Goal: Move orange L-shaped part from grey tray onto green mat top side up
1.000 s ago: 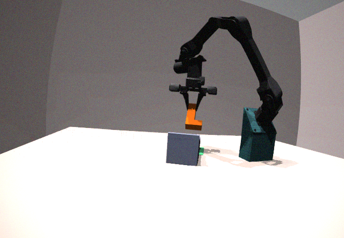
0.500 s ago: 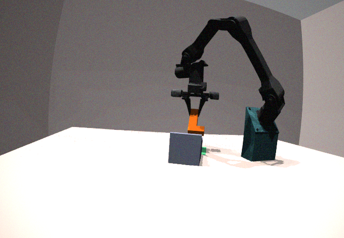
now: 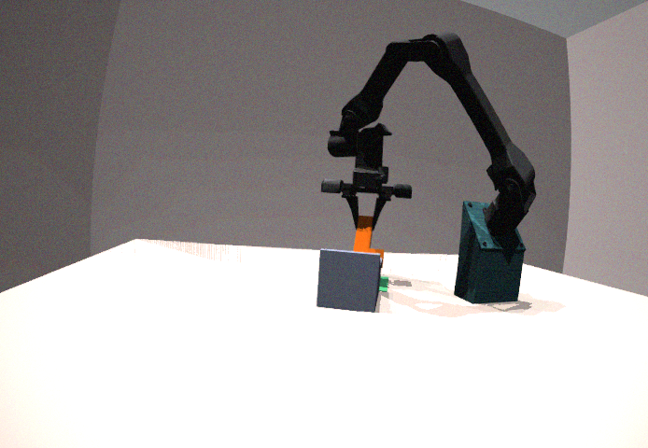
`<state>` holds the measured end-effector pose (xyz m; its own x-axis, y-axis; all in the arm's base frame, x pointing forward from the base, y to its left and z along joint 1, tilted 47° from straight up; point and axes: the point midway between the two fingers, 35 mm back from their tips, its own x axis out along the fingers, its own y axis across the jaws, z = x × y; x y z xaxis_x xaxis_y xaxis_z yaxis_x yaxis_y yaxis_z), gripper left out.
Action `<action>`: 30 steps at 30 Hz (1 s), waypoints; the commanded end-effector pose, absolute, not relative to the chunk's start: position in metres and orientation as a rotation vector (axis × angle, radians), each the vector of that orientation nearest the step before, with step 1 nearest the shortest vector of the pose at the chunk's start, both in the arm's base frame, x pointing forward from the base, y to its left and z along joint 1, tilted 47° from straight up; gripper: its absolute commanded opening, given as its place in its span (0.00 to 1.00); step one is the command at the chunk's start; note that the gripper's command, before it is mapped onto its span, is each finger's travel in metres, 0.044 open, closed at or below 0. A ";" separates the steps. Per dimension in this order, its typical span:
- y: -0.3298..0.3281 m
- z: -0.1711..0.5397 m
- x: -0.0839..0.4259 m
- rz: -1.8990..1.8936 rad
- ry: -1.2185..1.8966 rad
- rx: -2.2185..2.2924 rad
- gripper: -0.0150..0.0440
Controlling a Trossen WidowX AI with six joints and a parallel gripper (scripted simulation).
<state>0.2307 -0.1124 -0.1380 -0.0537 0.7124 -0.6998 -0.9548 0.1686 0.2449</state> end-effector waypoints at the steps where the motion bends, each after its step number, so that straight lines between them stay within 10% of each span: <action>1: -0.108 -0.142 0.231 1.401 0.834 -0.365 0.25; 24: -0.088 -0.160 0.229 1.409 0.836 -0.366 0.25; 30: -0.088 -0.160 0.229 1.409 0.836 -0.366 0.52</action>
<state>0.2284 -0.0879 -0.1606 -0.0552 0.7142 -0.6978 -0.9545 0.1673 0.2468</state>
